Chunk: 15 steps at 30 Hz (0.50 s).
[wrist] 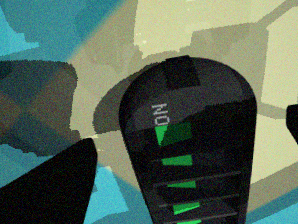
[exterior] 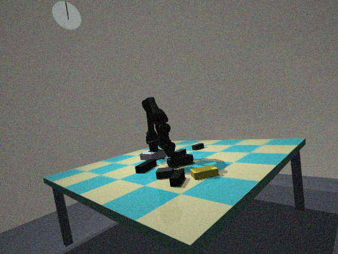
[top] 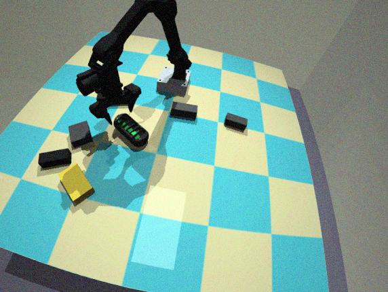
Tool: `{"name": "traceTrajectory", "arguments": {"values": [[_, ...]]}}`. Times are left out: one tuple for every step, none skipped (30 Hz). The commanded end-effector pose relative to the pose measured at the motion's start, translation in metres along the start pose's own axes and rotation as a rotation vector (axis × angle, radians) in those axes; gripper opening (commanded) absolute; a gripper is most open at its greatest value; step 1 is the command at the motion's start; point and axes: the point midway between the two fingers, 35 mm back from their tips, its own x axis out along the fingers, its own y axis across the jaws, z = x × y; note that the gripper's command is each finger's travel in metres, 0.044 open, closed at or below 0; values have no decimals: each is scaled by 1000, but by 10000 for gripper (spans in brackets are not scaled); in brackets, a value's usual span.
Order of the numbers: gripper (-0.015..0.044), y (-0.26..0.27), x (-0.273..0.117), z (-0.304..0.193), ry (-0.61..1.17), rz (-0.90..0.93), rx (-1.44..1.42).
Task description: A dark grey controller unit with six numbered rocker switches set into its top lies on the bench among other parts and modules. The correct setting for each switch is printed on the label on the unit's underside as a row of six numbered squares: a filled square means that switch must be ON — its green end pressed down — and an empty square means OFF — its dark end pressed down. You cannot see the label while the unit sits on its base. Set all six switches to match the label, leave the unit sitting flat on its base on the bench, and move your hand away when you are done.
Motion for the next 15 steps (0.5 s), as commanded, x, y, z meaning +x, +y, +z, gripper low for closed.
{"name": "traceTrajectory", "arguments": {"values": [[440,0,7,1,4,-4,-4],[440,0,9,1,4,-5,-4],[440,0,10,1,4,-5,-4],[440,0,12,1,4,-6,-4],[440,0,14,2,4,-7,-4],[440,-1,15,2,4,-7,-4],[440,-1,17,2,5,-8,-5],[440,-1,17,2,5,-8,-5],[440,-1,18,2,5,-8,-5],[414,-1,18,2,5,-8,-5],[387,-1,18,2,5,-8,-5],[361,-1,18,2,5,-8,-5],[335,-1,18,2,5,-8,-5],[328,-1,18,2,5,-8,-5],[327,-1,18,2,5,-8,-5]]}}
